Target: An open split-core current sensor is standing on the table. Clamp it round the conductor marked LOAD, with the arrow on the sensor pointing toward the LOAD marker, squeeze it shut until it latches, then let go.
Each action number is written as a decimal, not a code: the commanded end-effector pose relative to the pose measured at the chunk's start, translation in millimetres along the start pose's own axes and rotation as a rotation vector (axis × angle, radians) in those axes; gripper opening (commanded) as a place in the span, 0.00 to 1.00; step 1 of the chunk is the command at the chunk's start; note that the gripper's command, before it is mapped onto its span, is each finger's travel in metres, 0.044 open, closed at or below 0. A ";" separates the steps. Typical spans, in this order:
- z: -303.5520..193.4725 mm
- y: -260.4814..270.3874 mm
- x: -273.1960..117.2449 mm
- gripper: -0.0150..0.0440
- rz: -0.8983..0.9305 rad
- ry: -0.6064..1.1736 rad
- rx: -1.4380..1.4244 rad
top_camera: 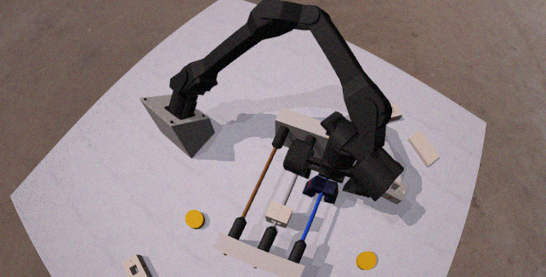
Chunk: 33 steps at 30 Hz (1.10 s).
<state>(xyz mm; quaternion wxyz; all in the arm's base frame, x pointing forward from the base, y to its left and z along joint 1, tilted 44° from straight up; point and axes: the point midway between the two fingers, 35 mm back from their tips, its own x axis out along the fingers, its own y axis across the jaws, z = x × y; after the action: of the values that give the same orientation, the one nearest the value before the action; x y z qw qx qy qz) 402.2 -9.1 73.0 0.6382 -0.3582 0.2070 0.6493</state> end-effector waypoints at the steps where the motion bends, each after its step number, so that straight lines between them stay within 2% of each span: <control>1: 0.3 0.2 0.0 1.00 0.001 -0.001 -0.001; 7: 0.1 0.1 2.5 1.00 0.001 -0.001 -0.001; 12: -1.8 0.6 44.3 1.00 -0.002 -0.006 0.003; 33: -1.5 0.5 70.4 1.00 -0.003 -0.007 0.003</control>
<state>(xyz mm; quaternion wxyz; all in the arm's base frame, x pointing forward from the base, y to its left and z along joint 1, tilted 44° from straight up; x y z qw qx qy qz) 407.7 33.1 24.3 0.6397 -0.3589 0.2051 0.6480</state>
